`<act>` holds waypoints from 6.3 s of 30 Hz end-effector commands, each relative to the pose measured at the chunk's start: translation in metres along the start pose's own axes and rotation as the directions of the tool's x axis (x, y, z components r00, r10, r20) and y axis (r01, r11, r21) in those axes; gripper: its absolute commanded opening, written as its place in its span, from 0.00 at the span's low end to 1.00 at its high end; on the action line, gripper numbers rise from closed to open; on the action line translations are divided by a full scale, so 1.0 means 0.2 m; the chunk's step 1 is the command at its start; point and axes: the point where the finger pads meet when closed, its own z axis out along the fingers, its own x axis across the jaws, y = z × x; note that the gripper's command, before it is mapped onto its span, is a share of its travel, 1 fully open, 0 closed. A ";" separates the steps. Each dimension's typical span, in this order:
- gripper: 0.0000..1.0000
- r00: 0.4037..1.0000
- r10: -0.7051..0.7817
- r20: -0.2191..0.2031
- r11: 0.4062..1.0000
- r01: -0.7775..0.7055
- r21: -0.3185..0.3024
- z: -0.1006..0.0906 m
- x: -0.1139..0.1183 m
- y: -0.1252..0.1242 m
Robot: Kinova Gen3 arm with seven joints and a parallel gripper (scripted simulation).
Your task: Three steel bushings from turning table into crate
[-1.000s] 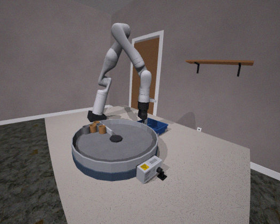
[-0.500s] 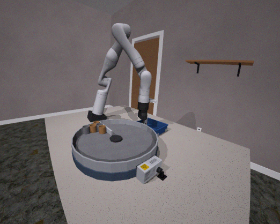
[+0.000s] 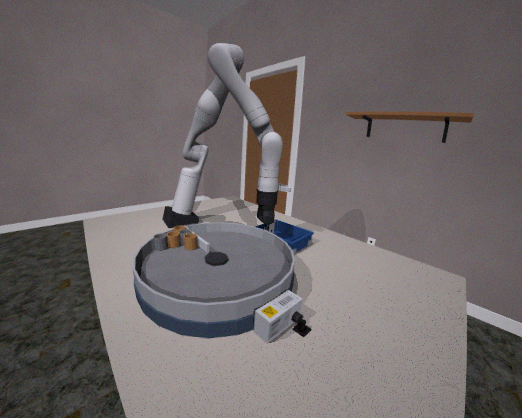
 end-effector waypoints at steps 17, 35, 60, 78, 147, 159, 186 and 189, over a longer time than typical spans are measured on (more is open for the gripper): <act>0.00 1.000 0.002 -0.003 1.000 -0.002 0.003 0.00 0.00 0.00; 0.00 1.000 0.002 -0.003 1.000 -0.002 0.003 0.00 0.00 0.00; 0.47 1.000 -0.001 0.000 1.000 0.001 0.001 0.00 0.00 0.00; 0.47 1.000 -0.001 0.000 1.000 0.001 0.001 0.00 0.00 0.00; 0.47 1.000 0.000 -0.003 1.000 0.000 0.005 -0.05 -0.01 0.00; 0.47 1.000 0.001 -0.006 1.000 -0.001 0.009 -0.07 0.00 -0.01; 0.47 1.000 0.001 -0.009 1.000 -0.001 0.013 -0.09 0.00 -0.01; 0.47 1.000 0.001 -0.011 1.000 -0.001 0.017 -0.09 0.00 -0.01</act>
